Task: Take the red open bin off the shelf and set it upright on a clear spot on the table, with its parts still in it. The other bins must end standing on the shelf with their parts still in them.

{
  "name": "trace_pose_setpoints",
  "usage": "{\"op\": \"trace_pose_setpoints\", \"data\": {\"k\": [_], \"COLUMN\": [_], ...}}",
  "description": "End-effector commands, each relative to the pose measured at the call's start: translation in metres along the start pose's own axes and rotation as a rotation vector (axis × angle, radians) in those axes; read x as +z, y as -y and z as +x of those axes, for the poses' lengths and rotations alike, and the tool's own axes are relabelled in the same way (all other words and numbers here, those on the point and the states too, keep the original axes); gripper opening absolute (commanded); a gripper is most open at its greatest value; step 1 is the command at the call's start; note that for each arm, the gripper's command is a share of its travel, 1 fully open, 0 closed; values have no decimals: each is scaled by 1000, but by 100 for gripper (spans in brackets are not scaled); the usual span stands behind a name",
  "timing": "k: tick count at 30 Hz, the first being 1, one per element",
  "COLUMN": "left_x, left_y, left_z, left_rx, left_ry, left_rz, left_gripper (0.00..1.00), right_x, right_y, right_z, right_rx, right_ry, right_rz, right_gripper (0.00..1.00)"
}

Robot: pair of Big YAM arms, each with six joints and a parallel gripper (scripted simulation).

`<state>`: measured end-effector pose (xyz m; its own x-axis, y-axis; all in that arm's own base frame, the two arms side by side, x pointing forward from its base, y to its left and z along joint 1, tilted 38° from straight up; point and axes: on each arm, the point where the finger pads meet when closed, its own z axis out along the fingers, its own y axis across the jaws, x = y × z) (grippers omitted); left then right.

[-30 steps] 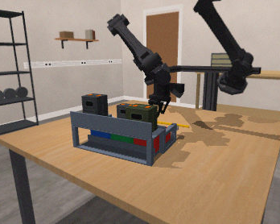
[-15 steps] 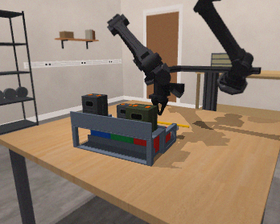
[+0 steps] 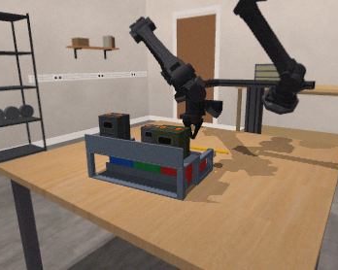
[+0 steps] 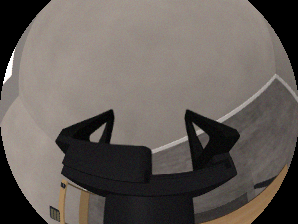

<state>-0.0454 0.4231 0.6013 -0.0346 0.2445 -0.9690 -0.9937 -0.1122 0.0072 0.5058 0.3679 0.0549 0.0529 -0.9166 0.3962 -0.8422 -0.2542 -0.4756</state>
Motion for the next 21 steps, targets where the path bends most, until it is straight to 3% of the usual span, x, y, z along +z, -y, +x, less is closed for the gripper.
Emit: {"op": "trace_pose_setpoints", "data": {"k": [1,7,13,21], "left_x": [-4,-4,-4,-4], "left_y": [-5,-5,-5,-5], "left_z": [-40,-40,-40,-40], "left_rx": [-5,-5,-5,-5], "left_ry": [51,51,51,51], "left_rz": [-8,-8,-8,-8], "left_gripper": [100,100,100,100], "right_x": [-31,-23,-30,-21], "right_y": [20,-2,11,9], "right_z": [-10,-5,-10,-6], "right_rx": [15,-2,21,25], "right_ry": [29,14,34,26], "right_rz": [44,21,51,42], "right_gripper": [0,0,0,0]}}
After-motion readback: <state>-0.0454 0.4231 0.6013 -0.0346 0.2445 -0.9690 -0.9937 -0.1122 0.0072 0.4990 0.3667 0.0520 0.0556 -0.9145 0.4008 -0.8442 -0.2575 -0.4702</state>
